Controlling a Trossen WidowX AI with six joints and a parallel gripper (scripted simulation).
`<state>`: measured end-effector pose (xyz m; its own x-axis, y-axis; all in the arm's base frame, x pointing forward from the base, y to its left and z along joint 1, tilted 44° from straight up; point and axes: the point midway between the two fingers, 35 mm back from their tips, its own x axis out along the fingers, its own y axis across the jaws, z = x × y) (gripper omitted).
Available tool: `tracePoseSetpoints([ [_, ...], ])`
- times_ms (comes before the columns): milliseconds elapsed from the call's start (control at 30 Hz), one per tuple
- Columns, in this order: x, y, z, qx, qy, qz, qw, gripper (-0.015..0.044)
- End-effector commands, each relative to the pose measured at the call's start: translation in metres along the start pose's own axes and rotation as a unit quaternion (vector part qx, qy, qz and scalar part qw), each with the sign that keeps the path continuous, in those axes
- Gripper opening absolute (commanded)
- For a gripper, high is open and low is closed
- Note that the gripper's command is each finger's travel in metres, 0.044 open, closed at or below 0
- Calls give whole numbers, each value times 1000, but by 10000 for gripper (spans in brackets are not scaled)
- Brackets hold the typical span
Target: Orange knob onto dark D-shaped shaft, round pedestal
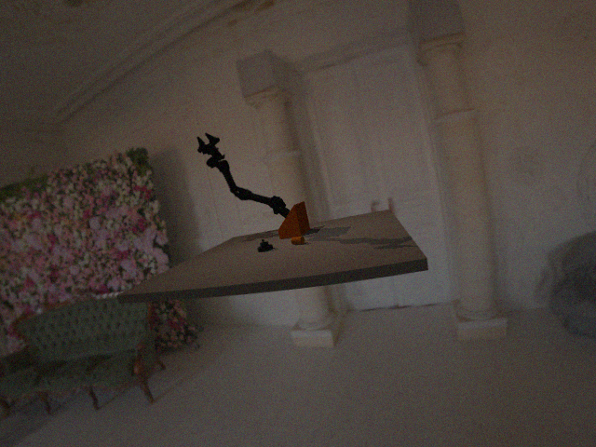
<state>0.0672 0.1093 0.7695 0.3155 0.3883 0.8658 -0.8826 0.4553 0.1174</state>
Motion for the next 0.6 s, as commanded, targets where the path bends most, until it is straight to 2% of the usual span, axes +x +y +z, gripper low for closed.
tracePoseSetpoints([
  [0,1,0,-4,-2,5,-1,1000,426],
  [133,13,-9,-84,-49,90,-21,994,440],
  [300,14,-22,-147,-86,158,-38,983,440],
  [567,-14,-92,-291,-200,329,-94,918,440],
])
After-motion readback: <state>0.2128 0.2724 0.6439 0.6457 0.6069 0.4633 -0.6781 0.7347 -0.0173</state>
